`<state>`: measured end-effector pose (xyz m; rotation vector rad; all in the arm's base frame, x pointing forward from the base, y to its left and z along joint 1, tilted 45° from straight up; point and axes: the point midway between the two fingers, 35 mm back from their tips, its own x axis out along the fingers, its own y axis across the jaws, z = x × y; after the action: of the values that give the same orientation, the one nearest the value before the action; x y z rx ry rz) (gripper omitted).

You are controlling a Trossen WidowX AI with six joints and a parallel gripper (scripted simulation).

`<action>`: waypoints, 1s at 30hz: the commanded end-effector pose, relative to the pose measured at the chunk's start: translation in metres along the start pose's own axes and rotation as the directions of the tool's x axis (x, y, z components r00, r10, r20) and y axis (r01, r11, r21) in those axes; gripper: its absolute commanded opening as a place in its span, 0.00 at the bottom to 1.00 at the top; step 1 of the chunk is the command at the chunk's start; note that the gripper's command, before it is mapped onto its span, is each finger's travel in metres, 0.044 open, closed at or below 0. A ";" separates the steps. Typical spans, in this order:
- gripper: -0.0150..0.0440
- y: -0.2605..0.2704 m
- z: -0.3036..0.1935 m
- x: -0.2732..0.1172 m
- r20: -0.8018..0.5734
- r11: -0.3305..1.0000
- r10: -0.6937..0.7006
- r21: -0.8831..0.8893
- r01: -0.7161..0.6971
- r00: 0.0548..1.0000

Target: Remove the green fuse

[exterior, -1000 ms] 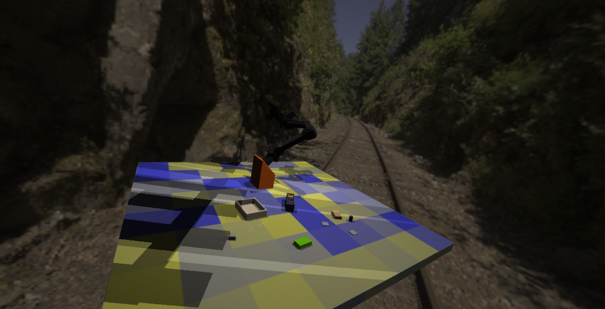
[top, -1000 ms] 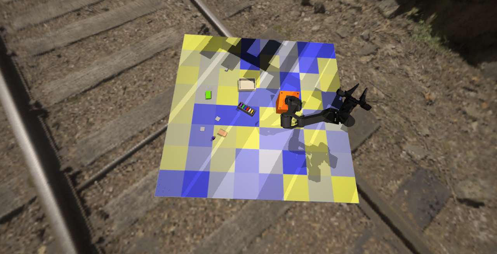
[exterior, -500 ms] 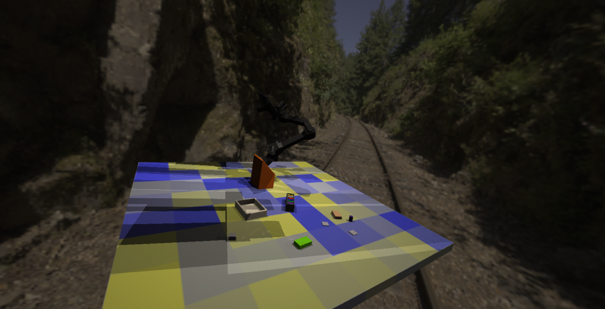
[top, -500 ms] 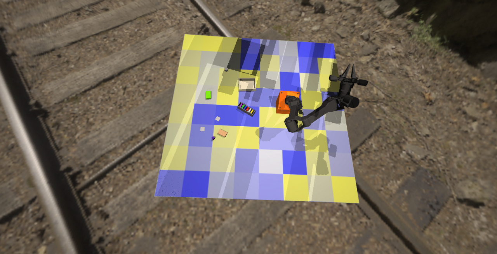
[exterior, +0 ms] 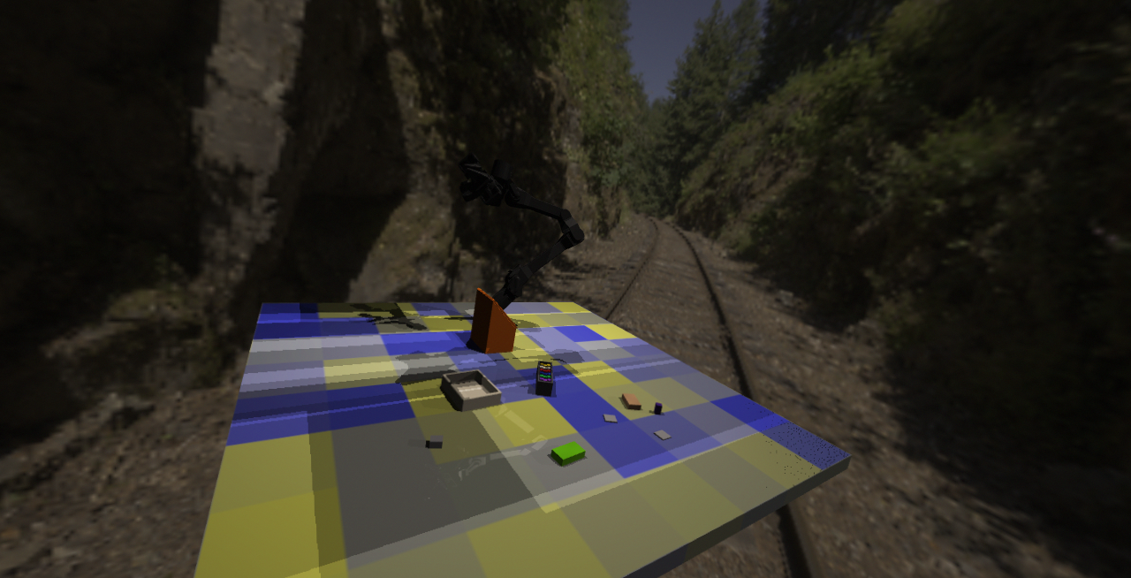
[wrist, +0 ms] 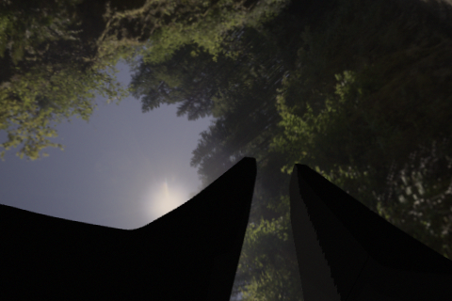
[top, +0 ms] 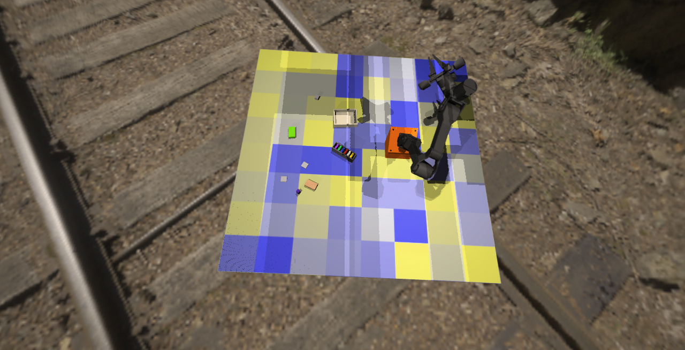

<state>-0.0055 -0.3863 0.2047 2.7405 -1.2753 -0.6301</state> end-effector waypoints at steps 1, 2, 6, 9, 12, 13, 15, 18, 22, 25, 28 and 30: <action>0.37 -0.046 -0.003 0.042 0.031 0.984 -0.175 -0.037 0.176 0.984; 0.37 -0.062 -0.004 0.052 0.041 0.973 -0.225 -0.047 0.227 0.973; 0.37 -0.127 -0.004 0.086 0.093 0.901 -0.418 -0.087 0.426 0.904; 0.37 -0.180 -0.003 0.104 0.142 0.817 -0.548 -0.118 0.564 0.824; 0.37 -0.236 0.000 0.112 0.197 0.710 -0.661 -0.146 0.689 0.724; 0.37 -0.254 0.002 0.113 0.217 0.669 -0.694 -0.154 0.727 0.686; 0.37 -0.292 0.005 0.113 0.260 0.582 -0.752 -0.169 0.796 0.605; 0.37 -0.346 0.013 0.105 0.328 0.435 -0.817 -0.187 0.881 0.474; 0.37 -0.413 0.030 0.082 0.422 0.226 -0.861 -0.183 0.957 0.284; 0.37 -0.456 0.047 0.056 0.490 0.069 -0.860 -0.162 0.984 0.141; 0.37 -0.493 0.061 0.029 0.558 -0.084 -0.830 -0.146 0.986 0.012; 0.37 -0.514 0.070 0.012 0.601 -0.180 -0.797 -0.139 0.974 -0.062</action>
<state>0.3426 -0.0837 0.0336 2.5589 1.1453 -1.1945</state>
